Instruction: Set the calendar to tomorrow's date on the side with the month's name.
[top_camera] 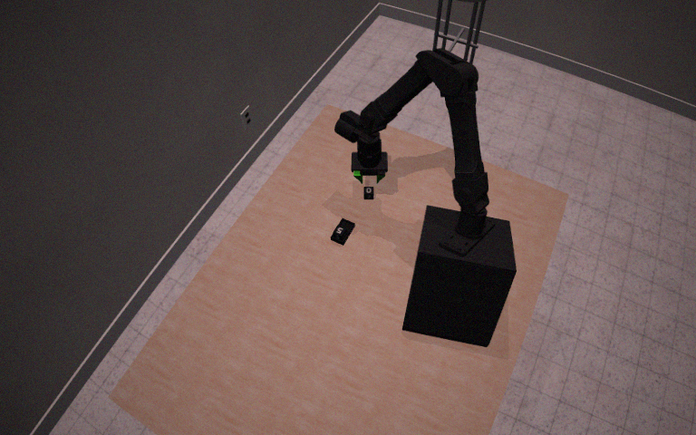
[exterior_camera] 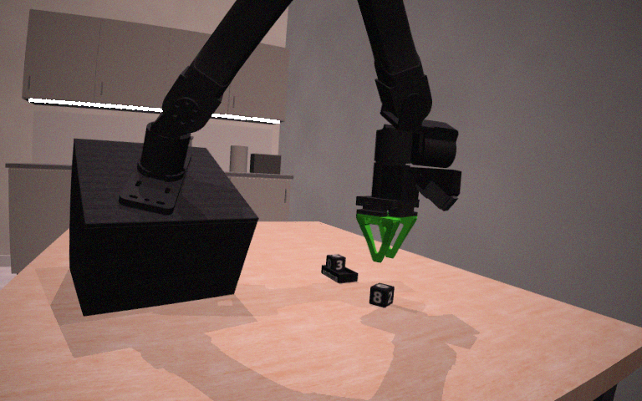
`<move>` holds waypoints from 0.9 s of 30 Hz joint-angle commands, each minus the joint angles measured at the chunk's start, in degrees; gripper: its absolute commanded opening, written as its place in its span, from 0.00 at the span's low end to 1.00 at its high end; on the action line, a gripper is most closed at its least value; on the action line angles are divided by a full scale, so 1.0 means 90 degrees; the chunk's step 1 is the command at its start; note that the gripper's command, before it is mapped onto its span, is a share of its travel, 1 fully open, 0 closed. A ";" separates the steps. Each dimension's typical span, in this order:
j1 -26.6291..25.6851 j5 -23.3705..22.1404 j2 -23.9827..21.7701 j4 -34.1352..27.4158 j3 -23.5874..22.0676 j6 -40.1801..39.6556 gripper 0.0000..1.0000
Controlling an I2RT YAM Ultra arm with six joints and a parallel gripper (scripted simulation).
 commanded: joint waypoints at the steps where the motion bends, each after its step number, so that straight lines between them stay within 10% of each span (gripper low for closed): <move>1: 0.0004 -0.0002 0.0008 0.0150 0.0006 -0.0056 0.45; 27: -0.0234 -0.0054 0.0534 0.0868 -0.0084 -0.0310 0.45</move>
